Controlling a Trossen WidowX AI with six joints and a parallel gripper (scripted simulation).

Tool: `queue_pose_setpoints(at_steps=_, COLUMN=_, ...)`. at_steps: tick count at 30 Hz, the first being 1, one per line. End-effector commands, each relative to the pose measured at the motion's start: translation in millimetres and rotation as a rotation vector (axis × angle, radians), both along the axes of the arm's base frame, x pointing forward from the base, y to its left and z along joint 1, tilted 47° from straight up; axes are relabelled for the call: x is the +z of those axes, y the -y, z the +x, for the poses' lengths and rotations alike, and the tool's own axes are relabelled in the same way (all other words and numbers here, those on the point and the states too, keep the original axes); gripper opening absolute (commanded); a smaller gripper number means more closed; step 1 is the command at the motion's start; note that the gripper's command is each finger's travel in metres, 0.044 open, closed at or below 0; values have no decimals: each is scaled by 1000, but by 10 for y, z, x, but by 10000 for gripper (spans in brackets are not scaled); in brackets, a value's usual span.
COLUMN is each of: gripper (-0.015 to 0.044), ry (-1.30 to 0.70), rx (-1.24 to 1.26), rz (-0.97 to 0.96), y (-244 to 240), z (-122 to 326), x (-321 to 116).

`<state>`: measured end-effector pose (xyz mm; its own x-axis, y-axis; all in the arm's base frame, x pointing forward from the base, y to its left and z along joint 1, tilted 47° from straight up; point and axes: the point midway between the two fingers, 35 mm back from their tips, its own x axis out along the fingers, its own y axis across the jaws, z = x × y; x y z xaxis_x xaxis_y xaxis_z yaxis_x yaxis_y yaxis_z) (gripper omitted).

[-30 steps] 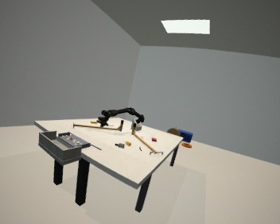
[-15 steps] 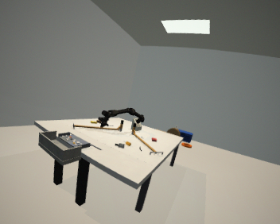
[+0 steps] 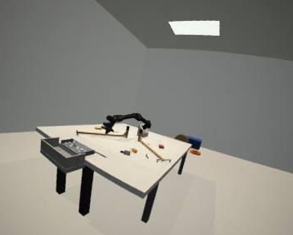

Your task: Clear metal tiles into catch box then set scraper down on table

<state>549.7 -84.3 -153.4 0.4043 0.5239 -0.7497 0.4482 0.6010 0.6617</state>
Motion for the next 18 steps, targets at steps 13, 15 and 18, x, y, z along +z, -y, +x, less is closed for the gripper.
queue_pose_setpoints(at_steps=13, gripper=0, ry=62, rx=14, rz=-22, y=519, z=23, x=486)
queue_pose_setpoints(at_steps=15, gripper=0, ry=67, rx=17, rz=-24, y=576, z=14, x=540)
queue_pose_setpoints(at_steps=18, gripper=0, ry=75, rx=20, rz=-28, y=660, z=-2, x=621)
